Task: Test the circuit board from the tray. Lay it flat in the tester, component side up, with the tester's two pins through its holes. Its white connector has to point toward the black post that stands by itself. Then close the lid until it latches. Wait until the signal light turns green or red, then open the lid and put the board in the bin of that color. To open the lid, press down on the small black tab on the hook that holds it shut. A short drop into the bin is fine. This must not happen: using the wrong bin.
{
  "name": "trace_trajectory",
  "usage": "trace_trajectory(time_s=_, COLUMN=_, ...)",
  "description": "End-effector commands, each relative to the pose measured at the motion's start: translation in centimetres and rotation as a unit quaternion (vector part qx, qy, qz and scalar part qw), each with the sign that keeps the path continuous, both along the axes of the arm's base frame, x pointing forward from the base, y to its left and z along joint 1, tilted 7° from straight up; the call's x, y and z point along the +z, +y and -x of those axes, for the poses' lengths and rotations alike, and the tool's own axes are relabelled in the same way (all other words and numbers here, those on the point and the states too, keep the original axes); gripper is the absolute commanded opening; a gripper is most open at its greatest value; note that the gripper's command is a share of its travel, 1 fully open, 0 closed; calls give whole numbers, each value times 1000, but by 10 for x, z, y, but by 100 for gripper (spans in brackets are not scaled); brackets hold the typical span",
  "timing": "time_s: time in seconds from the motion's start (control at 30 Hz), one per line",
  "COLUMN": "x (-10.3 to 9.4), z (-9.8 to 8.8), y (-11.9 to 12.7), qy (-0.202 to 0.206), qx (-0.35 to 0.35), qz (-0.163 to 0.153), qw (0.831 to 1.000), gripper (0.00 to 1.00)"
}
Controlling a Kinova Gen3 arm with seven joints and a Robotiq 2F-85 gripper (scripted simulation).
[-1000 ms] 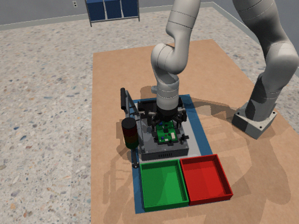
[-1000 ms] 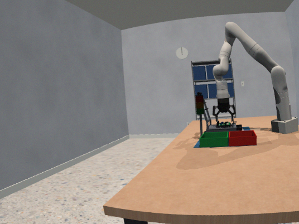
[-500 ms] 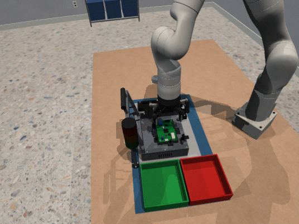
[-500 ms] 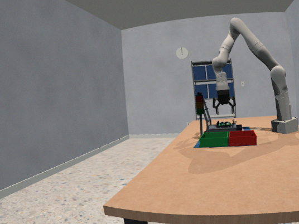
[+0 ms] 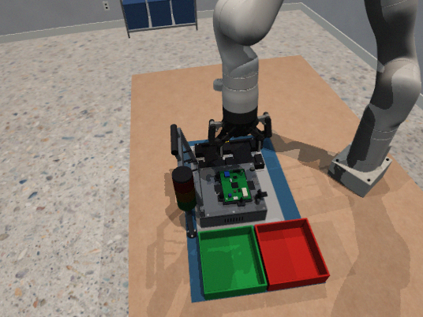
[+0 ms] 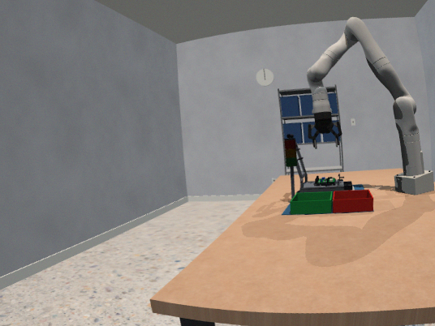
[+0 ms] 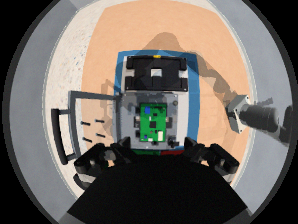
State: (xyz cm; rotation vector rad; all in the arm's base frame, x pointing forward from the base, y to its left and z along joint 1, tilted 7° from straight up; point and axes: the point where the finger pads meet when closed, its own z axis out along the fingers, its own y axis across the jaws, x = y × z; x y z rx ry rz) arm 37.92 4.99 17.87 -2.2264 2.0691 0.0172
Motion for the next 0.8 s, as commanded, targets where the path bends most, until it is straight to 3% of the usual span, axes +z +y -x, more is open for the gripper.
trace_trajectory(time_s=0.0, x=25, z=-7, y=-9, qy=-17, qx=-10, qz=5, qw=1000, gripper=100)
trace_trajectory(time_s=0.5, x=89, z=0, y=-14, qy=-17, qx=-10, qz=5, qw=1000, gripper=100)
trace_trajectory(time_s=0.77, x=107, z=1, y=-15, qy=-17, qx=-10, qz=5, qw=1000, gripper=100)
